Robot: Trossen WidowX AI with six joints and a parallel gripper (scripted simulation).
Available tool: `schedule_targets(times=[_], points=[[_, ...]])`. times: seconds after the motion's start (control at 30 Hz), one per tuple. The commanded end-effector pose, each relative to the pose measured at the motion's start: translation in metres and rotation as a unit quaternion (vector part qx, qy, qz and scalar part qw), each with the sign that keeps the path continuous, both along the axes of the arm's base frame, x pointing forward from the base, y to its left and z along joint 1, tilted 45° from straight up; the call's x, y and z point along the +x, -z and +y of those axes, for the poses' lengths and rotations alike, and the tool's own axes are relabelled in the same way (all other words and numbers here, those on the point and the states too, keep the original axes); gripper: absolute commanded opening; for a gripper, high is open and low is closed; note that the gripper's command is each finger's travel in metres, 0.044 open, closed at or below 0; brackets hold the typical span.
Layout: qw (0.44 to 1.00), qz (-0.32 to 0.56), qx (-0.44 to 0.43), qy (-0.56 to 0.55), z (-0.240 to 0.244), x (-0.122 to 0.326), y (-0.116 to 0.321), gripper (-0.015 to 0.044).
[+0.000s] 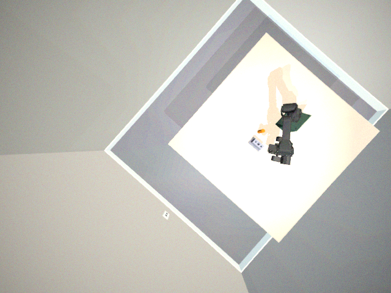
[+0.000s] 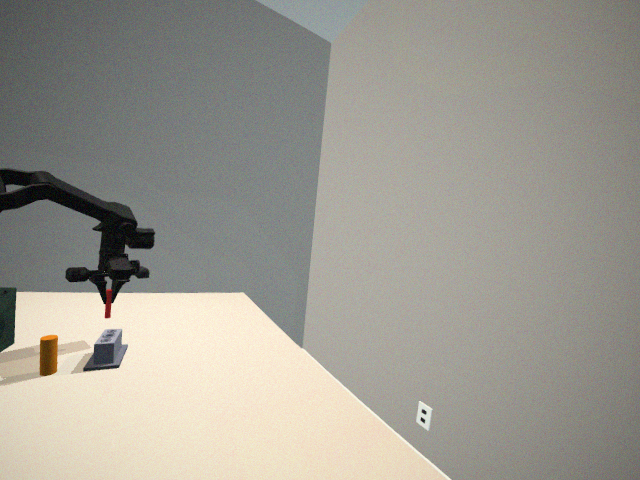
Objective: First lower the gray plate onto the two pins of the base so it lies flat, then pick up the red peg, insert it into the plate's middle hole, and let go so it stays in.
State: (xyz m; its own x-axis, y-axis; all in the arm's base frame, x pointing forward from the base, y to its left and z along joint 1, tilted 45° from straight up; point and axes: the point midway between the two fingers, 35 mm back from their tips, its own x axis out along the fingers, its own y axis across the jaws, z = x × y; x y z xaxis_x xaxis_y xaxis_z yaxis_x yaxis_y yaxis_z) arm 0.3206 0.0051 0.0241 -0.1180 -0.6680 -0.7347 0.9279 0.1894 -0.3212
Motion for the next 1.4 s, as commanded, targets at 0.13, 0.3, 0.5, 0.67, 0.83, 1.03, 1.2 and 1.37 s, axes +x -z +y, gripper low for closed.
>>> schedule_targets(times=[0.13, 0.3, 0.5, 0.67, 0.83, 1.03, 1.2, 1.37], points=[[1.000, -0.003, -0.004, -0.003, -0.017, 0.007, -0.017, 0.0000], [1.000, -0.003, -0.006, -0.004, -0.029, 0.010, -0.027, 0.0000], [1.000, -0.002, -0.010, -0.005, -0.043, 0.012, -0.040, 0.0000], [1.000, -0.001, -0.014, -0.005, -0.055, 0.013, -0.050, 0.0000], [1.000, 0.000, -0.018, -0.005, -0.067, 0.013, -0.061, 0.0000], [1.000, 0.000, -0.018, -0.005, -0.068, 0.013, -0.062, 0.0000], [1.000, 0.000, -0.018, -0.005, -0.068, 0.013, -0.062, 0.0000], [1.000, 0.000, -0.018, -0.005, -0.068, 0.013, -0.062, 0.0000]])
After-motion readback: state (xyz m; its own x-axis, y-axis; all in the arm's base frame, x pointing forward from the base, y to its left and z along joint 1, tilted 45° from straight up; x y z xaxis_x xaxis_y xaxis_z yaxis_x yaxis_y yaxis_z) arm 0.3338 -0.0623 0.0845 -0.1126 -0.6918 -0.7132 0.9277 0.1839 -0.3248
